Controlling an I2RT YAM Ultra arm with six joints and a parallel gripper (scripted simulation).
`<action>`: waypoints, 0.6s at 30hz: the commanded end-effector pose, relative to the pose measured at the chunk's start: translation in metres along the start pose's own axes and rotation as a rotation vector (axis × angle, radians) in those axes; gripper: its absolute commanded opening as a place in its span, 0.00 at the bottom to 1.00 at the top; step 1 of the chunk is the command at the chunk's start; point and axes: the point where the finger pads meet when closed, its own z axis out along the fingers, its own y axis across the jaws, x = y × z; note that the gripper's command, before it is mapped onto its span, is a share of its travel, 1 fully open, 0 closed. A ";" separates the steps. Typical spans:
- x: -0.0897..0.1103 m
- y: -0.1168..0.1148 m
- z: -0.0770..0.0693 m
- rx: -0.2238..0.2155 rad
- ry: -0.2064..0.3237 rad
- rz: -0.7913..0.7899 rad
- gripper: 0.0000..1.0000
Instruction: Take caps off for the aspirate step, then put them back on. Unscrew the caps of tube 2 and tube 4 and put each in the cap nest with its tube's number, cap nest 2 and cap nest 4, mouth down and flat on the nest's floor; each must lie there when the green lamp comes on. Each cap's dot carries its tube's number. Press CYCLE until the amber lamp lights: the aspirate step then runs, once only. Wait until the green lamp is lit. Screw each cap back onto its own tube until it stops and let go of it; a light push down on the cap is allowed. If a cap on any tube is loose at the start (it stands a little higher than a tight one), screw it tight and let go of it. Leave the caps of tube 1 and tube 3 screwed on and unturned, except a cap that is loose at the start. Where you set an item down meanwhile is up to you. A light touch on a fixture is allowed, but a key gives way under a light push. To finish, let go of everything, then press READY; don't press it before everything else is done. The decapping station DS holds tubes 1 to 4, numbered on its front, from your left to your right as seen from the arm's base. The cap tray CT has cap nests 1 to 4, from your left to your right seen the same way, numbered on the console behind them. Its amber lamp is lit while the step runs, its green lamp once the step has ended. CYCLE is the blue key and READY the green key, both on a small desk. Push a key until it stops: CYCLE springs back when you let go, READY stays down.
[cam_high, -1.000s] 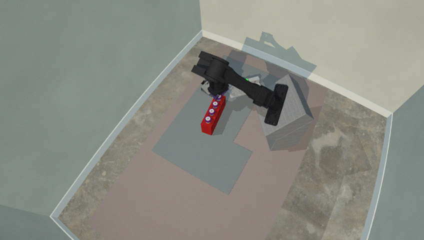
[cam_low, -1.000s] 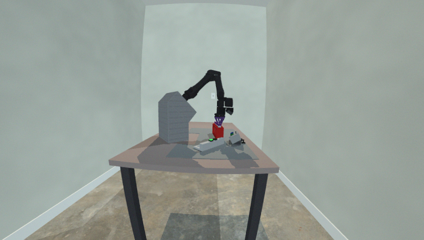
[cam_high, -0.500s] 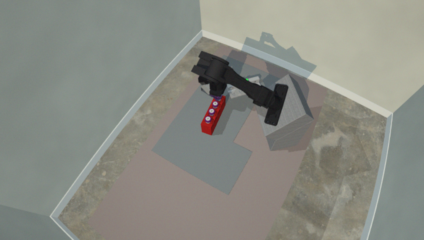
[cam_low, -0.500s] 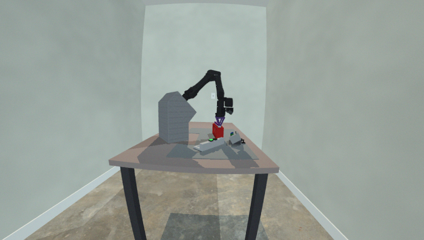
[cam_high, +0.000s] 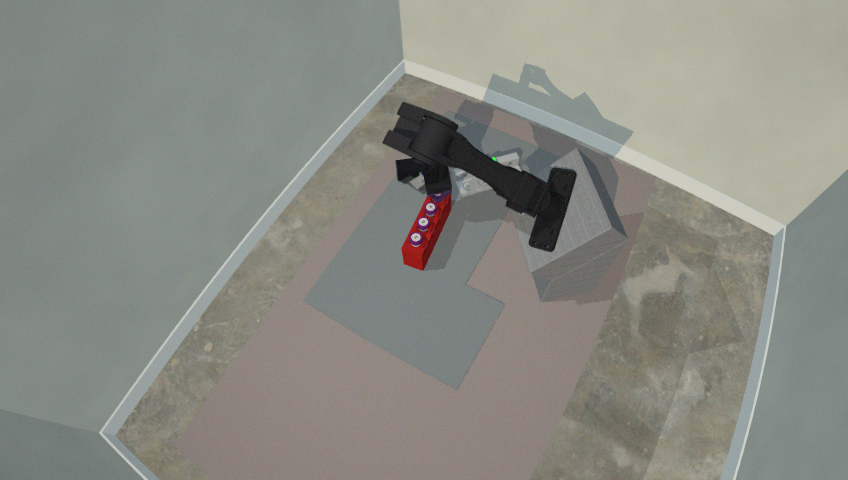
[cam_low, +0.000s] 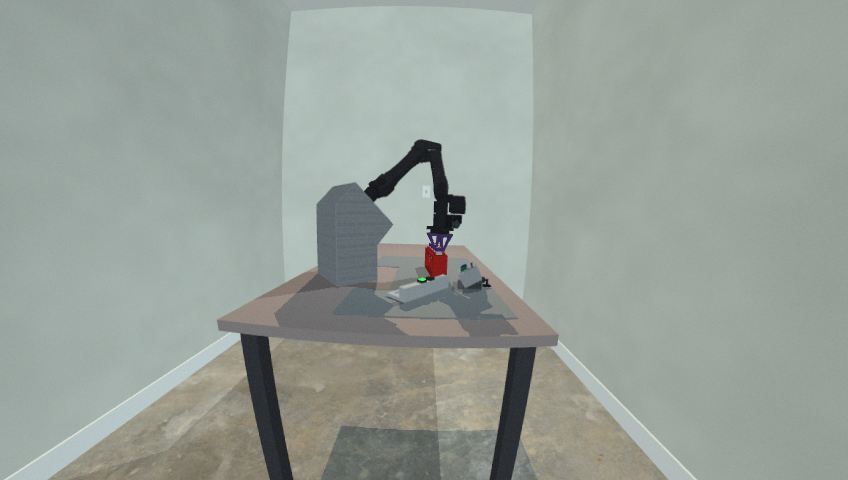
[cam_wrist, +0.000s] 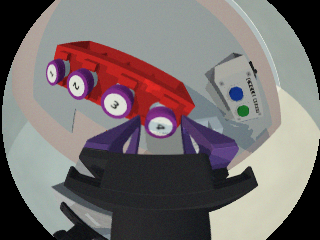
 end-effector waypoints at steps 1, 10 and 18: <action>-0.002 -0.003 -0.003 0.011 -0.007 -0.197 0.49; -0.002 -0.003 -0.003 0.012 -0.005 -0.477 0.49; -0.001 -0.002 -0.003 0.013 -0.004 -0.797 0.49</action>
